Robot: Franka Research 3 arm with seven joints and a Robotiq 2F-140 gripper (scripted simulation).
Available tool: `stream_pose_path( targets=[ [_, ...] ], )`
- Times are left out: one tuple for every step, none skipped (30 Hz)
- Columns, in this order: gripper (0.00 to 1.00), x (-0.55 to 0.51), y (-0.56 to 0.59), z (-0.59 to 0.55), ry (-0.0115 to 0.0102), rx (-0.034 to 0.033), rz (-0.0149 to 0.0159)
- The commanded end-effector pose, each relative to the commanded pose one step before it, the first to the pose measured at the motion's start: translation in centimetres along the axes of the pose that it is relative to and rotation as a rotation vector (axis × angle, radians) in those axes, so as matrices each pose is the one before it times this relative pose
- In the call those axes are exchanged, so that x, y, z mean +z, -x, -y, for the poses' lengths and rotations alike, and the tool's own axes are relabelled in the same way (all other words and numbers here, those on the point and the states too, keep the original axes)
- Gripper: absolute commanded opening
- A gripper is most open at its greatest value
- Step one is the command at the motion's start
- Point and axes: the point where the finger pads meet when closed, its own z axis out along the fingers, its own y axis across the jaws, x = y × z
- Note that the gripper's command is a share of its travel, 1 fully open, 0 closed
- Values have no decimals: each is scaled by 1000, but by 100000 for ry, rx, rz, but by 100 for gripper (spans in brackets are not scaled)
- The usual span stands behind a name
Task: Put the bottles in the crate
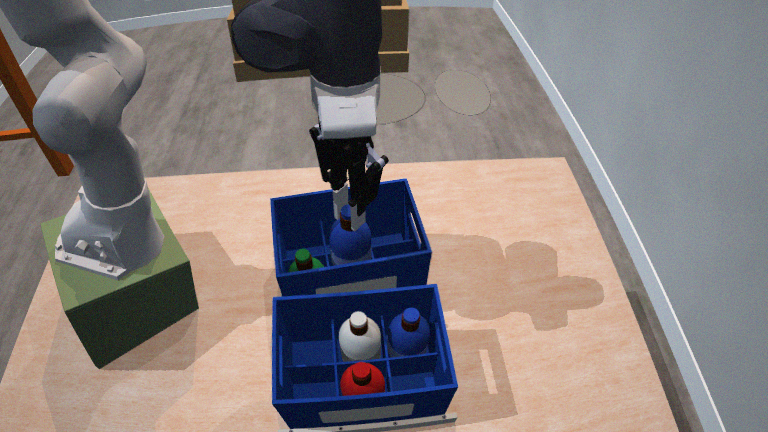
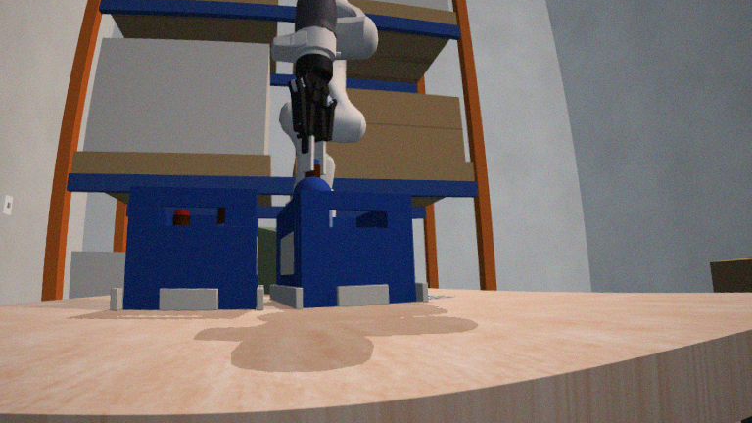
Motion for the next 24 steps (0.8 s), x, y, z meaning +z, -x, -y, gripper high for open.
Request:
stream_pose_path(
  targets=[
    [0,-99,357,482,-1275,-310,1278],
    [0,100,2,2,0,0,0],
    [0,100,1,1,0,0,0],
    [0,100,-2,0,0,0,0],
    [0,100,-3,-1,0,0,0],
    [0,100,-2,-1,0,0,0],
    [0,100,-1,-1,0,0,0],
    [0,100,-2,-1,0,0,0],
    [0,100,-2,0,0,0,0],
    [0,100,-1,1,0,0,0],
    [0,100,0,1,0,0,0],
    [0,100,0,2,0,0,0],
    [0,100,0,2,0,0,0],
    [0,100,0,2,0,0,0],
    [0,100,1,2,0,0,0],
    [0,0,0,0,0,0,0],
    [0,0,0,0,0,0,0],
    [0,100,1,3,0,0,0],
    [0,100,2,2,0,0,0],
    [0,100,1,1,0,0,0],
    [0,100,-2,-1,0,0,0],
    [0,100,-4,-1,0,0,0],
    [0,100,-2,-2,0,0,0],
    [0,100,-1,-2,0,0,0]
  ],
)
